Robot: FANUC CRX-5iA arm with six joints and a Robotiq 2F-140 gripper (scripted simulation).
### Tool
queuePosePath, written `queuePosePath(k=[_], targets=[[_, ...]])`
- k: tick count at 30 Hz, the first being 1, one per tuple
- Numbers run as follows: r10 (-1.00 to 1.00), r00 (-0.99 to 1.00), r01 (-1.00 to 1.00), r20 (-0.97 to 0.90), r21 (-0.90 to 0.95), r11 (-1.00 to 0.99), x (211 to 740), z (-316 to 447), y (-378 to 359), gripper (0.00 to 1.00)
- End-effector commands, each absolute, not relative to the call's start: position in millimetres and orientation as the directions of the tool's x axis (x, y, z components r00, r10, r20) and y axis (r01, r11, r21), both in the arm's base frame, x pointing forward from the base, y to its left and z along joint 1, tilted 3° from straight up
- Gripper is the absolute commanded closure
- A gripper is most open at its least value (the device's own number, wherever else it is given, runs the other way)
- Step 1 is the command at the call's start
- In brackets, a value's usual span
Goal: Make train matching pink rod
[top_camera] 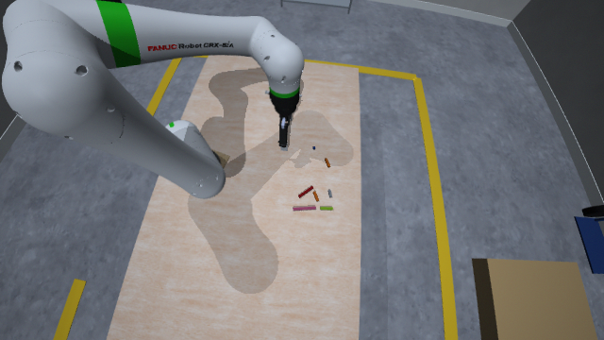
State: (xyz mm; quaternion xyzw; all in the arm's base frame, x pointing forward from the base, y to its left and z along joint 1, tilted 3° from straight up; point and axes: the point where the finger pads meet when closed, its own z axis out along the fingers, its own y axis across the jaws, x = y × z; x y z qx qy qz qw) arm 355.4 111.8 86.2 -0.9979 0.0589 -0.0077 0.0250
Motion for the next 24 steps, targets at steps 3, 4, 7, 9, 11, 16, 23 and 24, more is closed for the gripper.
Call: queuePosePath(k=[3,4,7,9,11,16,23,24], targets=[[-0.118,0.993,-0.117,0.013,-0.051,-0.992,355.6,86.3,111.9,0.00],[-0.118,0.993,-0.117,0.013,-0.051,-0.992,355.6,86.3,111.9,0.00],[-0.118,0.993,-0.117,0.013,-0.051,-0.992,355.6,86.3,111.9,0.00],[-0.118,0.993,-0.117,0.013,-0.051,-0.992,355.6,86.3,111.9,0.00],[-0.118,0.993,-0.117,0.013,-0.051,-0.992,355.6,86.3,111.9,0.00],[-0.118,0.993,-0.117,0.013,-0.051,-0.992,355.6,86.3,111.9,0.00],[-0.335,0.942,-0.335,0.001,-0.052,-0.941,377.8,88.7,99.5,0.00],[-0.369,0.929,-0.369,-0.001,-0.052,-0.928,381.5,89.0,97.3,0.00]])
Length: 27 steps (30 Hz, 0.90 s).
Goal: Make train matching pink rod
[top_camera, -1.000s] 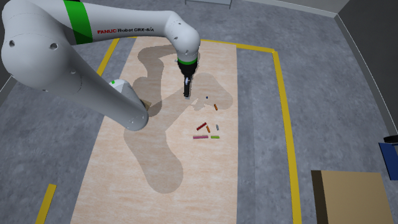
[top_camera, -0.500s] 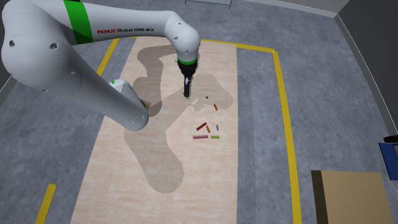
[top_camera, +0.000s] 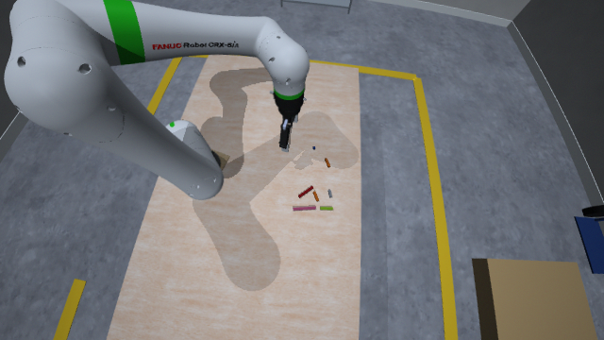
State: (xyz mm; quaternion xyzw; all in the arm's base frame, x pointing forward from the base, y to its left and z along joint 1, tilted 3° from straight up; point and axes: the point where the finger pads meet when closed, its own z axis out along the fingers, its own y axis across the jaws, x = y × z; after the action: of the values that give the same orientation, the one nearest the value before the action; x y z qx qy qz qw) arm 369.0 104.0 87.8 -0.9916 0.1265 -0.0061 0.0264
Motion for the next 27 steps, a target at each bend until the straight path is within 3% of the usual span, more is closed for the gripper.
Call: queuePosePath(k=[1,8,9,17,23,25,27], targets=[[-0.409,0.913,-0.408,-0.003,-0.051,-0.911,385.7,89.3,94.5,0.00],[-0.595,0.803,-0.595,-0.014,-0.049,-0.802,407.1,90.3,79.4,0.00],[-0.687,0.726,-0.687,-0.019,-0.047,-0.725,418.8,90.5,70.1,0.00],[-0.879,0.476,-0.879,-0.033,-0.039,-0.475,448.8,89.6,41.8,0.00],[-0.971,0.235,-0.972,-0.042,-0.029,-0.234,471.8,87.3,15.0,0.00],[-0.971,0.235,-0.972,-0.042,-0.029,-0.234,471.8,87.3,15.0,0.00],[-0.995,0.090,-0.996,-0.046,-0.023,-0.089,484.2,85.4,-1.7,0.00]])
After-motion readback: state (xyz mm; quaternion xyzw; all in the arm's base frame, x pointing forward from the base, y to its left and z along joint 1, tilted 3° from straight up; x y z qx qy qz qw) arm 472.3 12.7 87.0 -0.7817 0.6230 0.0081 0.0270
